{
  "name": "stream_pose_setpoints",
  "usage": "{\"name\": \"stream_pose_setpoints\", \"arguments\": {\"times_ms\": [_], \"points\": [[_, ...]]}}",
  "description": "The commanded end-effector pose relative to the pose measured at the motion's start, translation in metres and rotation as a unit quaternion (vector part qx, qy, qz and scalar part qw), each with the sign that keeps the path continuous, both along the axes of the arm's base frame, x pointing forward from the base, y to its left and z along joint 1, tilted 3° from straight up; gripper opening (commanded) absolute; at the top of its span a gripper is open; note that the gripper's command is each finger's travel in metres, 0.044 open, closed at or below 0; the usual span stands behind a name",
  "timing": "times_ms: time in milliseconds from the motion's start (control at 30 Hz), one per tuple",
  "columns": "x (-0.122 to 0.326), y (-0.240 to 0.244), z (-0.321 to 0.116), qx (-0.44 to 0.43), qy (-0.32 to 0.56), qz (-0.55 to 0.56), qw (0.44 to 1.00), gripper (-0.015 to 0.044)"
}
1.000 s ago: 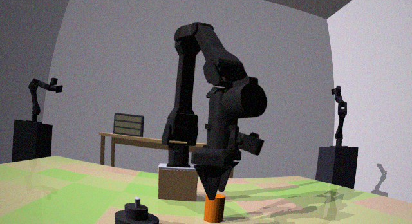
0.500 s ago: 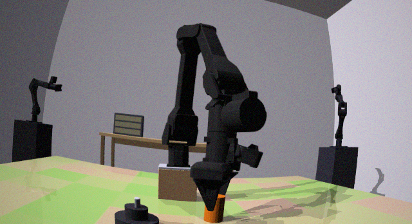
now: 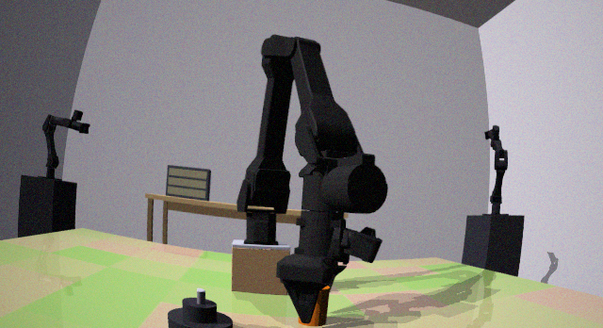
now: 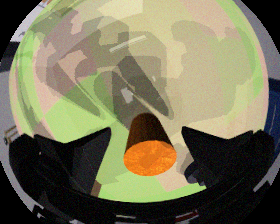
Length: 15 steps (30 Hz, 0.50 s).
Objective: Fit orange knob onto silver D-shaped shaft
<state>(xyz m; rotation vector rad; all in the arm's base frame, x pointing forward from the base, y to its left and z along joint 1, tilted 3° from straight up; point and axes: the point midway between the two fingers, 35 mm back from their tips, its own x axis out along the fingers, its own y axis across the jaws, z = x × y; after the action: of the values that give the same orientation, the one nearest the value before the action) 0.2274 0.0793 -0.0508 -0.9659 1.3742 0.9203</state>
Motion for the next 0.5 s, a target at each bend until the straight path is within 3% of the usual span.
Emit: {"name": "stream_pose_setpoints", "arguments": {"times_ms": [0, 333, 467], "points": [[-0.0015, -0.0016, -0.0054, -0.003, 0.001, 0.002, 1.000, 0.0440], [-0.0015, -0.0016, -0.0054, -0.003, 0.001, 0.002, 1.000, 0.0177], [-0.0015, -0.0016, -0.0054, -0.003, 0.001, 0.002, 1.000, 0.0151]]}}
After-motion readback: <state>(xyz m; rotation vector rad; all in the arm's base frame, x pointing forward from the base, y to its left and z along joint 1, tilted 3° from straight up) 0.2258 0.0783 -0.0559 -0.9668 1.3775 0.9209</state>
